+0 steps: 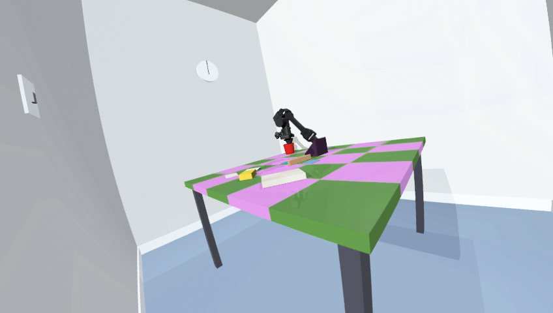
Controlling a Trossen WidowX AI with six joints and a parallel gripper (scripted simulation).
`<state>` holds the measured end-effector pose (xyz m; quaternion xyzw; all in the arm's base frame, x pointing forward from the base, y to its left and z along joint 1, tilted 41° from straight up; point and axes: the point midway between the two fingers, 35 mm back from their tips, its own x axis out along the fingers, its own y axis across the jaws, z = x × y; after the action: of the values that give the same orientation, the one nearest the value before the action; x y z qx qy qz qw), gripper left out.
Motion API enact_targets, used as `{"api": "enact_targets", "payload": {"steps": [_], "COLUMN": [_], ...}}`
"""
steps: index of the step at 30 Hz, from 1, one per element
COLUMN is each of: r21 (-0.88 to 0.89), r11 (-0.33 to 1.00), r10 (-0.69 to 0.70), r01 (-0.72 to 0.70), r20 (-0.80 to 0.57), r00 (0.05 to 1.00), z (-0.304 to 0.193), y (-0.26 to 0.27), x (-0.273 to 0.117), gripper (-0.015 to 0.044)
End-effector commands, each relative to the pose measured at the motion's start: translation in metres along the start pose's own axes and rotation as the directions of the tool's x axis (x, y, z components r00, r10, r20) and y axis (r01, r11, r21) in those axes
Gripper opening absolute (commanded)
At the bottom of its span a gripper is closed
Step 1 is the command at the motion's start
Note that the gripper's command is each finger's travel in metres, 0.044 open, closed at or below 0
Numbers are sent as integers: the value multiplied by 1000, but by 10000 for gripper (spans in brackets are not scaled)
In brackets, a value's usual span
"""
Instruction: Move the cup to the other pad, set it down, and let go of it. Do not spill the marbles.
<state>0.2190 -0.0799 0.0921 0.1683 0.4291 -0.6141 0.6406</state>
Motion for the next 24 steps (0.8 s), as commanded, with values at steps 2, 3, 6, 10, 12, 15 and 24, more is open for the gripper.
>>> {"api": "enact_targets", "payload": {"steps": [2, 3, 6, 10, 12, 15, 24], "r21": [-3, -3, -3, -3, -3, -3, -3], "r11": [1000, 1000, 1000, 1000, 1000, 1000, 1000], "r10": [5, 5, 5, 5, 5, 5, 5], "r01": [-4, -5, -5, -5, -5, -5, -5], "r20": [6, 6, 6, 6, 6, 6, 6], "r00": [1000, 1000, 1000, 1000, 1000, 1000, 1000], "z": [6, 6, 6, 6, 7, 7, 7], "y": [-5, -5, -5, -5, -4, -4, -4], "x": [-1, -1, 2, 8, 10, 14, 26], "gripper": [0, 0, 0, 0, 0, 0, 0]}}
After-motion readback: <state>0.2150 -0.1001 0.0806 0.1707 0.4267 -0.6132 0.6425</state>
